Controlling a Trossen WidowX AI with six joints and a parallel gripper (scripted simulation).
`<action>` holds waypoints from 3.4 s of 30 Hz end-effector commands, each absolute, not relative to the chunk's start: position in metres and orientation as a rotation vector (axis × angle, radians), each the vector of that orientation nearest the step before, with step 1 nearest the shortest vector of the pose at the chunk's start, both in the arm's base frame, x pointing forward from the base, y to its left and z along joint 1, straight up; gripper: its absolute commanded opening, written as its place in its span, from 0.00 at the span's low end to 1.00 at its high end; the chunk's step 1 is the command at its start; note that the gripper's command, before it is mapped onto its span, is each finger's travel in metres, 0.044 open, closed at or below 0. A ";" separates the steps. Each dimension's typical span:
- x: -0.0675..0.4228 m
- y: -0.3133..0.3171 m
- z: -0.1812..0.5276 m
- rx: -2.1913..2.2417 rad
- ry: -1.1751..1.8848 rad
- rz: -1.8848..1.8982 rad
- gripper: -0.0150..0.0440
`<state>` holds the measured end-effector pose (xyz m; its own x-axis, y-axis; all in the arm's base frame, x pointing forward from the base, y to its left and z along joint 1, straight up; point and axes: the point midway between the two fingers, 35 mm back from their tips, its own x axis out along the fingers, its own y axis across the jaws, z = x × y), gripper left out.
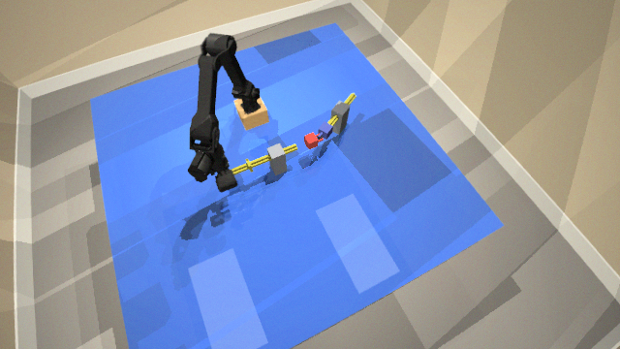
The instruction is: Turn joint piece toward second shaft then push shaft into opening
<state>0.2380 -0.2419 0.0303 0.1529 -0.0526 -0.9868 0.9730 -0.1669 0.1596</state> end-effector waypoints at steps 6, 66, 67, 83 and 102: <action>0.238 -0.242 0.030 1.369 0.992 -1.248 0.37; 0.248 -0.190 0.029 1.333 1.085 -1.329 0.25; 0.248 -0.188 0.029 1.333 1.085 -1.328 0.25; 0.252 -0.164 0.028 1.335 1.087 -1.327 0.25; 0.252 -0.168 0.028 1.331 1.087 -1.332 0.37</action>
